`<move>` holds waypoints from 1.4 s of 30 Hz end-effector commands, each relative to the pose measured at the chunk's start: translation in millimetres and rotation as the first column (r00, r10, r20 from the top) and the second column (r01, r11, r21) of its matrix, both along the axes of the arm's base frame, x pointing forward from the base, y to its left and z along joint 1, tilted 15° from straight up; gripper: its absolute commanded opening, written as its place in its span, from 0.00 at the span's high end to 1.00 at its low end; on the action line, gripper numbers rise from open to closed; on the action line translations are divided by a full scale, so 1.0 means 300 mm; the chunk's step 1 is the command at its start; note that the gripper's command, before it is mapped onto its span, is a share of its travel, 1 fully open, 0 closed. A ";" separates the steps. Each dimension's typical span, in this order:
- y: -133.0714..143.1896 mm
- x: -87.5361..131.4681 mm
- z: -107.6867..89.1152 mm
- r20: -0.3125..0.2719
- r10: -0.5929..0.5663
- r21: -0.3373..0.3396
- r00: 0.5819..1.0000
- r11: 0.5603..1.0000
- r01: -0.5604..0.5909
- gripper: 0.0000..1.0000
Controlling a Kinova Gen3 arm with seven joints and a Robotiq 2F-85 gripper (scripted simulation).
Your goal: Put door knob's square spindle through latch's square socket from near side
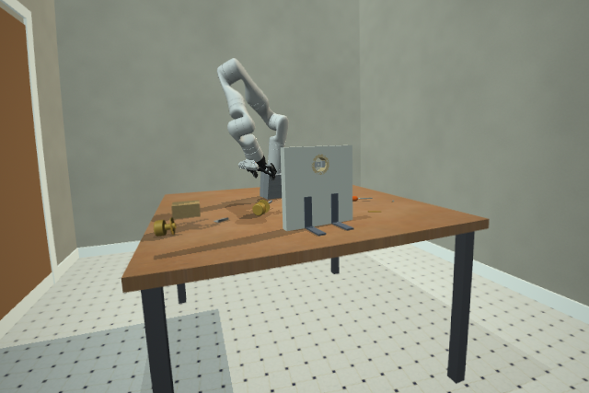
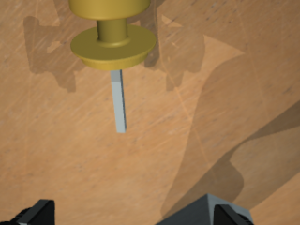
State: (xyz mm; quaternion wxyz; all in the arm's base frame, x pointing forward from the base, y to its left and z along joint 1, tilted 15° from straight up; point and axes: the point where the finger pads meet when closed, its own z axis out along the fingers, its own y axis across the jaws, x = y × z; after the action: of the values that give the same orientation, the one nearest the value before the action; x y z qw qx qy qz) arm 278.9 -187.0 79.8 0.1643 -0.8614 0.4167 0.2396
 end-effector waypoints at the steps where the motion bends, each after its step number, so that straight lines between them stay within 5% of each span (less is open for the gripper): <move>1: -0.074 -0.005 -0.012 0.162 0.097 -0.144 0.982 0.987 -0.074 0.00; 7: -0.128 0.022 -0.022 0.268 0.232 -0.256 0.935 0.953 -0.163 0.00; 13: -0.175 0.071 -0.007 0.369 0.428 -0.405 0.825 0.873 -0.272 0.00; 20: -0.185 0.118 0.026 0.416 0.596 -0.527 0.687 0.773 -0.352 0.00; 31: -0.173 0.148 0.054 0.427 0.694 -0.599 0.580 0.698 -0.393 0.00; 42: -0.170 0.152 0.059 0.428 0.707 -0.609 0.563 0.686 -0.398 0.00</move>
State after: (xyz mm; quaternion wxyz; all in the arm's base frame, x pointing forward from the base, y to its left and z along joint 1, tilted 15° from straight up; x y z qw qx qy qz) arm 324.5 -237.3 96.6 0.0072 -0.9889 0.0763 -0.1275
